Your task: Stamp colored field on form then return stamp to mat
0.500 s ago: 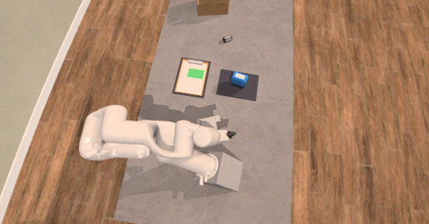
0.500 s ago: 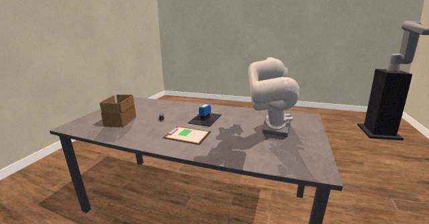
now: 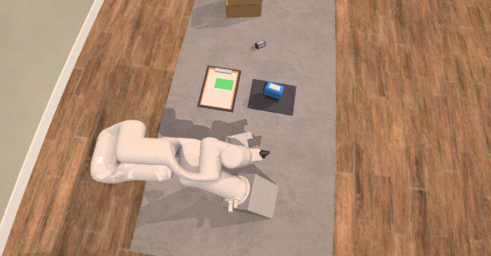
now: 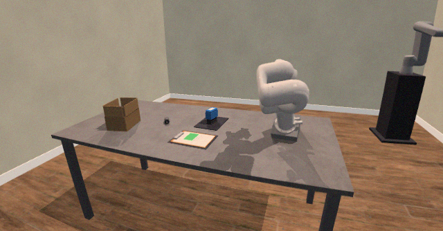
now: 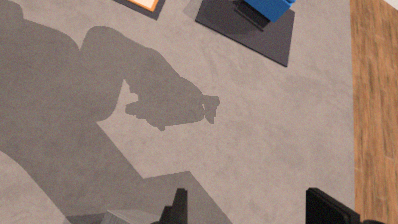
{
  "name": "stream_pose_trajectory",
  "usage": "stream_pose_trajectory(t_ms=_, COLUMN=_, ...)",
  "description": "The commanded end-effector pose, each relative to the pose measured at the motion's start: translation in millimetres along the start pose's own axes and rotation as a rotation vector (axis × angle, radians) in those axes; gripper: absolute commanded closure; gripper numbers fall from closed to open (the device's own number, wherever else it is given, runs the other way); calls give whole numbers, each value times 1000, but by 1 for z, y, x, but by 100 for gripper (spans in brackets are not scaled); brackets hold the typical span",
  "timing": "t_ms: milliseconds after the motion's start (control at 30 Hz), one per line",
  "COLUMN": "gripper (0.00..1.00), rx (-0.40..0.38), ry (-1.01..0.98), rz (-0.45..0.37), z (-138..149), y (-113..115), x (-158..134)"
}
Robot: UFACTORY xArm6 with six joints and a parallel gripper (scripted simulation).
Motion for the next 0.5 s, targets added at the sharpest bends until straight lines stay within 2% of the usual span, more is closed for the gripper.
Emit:
stream_pose_trajectory(t_ms=0, gripper=0, rx=-3, ry=1, rz=0, z=1, y=1, x=0)
stream_pose_trajectory(t_ms=233, gripper=0, rx=13, ry=49, rz=-5, z=10, y=10, x=14)
stream_pose_trajectory(t_ms=333, gripper=0, rx=43, ry=138, rz=-14, z=29, y=24, x=40)
stream_pose_trajectory(t_ms=400, gripper=0, rx=73, ry=224, rz=-21, z=47, y=33, x=67)
stream_pose_trajectory(t_ms=433, gripper=0, rx=73, ry=224, rz=-21, z=47, y=33, x=67)
stream_pose_trajectory(t_ms=467, gripper=0, rx=90, ry=274, rz=-25, z=59, y=36, x=84)
Point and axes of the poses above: the point where the finger pads meet when closed, its own y axis back along the fingers, its own z axis across the jaws, x = y × z, the point moved 8 cm from there along y, back along the fingers, and after that the axes turned 4 degrees about -y, right-handed, at the moved point
